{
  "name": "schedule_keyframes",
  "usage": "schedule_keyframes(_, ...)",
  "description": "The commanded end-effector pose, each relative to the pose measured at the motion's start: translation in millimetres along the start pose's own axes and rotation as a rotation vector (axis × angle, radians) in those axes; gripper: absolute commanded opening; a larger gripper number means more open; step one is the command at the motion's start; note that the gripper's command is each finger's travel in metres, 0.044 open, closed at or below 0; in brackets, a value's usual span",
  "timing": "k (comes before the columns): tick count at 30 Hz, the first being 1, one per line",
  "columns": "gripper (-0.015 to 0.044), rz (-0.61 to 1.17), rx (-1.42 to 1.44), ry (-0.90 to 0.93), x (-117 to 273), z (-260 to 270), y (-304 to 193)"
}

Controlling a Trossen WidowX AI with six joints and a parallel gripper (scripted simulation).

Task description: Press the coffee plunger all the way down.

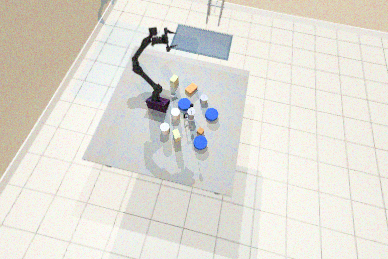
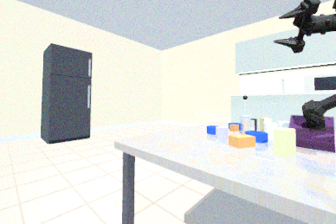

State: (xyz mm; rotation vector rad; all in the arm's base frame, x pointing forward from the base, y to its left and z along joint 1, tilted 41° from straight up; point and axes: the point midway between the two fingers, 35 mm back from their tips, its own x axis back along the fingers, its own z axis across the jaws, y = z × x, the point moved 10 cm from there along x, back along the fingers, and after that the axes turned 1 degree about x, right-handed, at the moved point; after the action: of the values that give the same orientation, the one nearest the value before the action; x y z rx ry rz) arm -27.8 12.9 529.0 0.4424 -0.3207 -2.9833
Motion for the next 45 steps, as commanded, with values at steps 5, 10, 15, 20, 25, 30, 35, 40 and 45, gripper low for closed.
schedule_keyframes(5,0.0440,-0.002,0.256,-0.250,-96,-58,22)
schedule_keyframes(10,0.0440,0.016,0.382,-0.422,-138,-114,56)
schedule_keyframes(15,0.0440,0.086,0.455,-0.551,-157,-173,93)
schedule_keyframes(20,0.0440,0.151,0.477,-0.654,-151,-242,138)
schedule_keyframes(25,0.0440,0.243,0.509,-0.694,-122,-314,179)
schedule_keyframes(30,0.0440,0.290,0.521,-0.672,-73,-378,203)
schedule_keyframes(35,0.0440,0.294,0.529,-0.651,-57,-399,203)
schedule_keyframes(40,0.0440,0.295,0.529,-0.651,-59,-420,178)
schedule_keyframes(45,0.0440,0.294,0.530,-0.647,-61,-434,160)
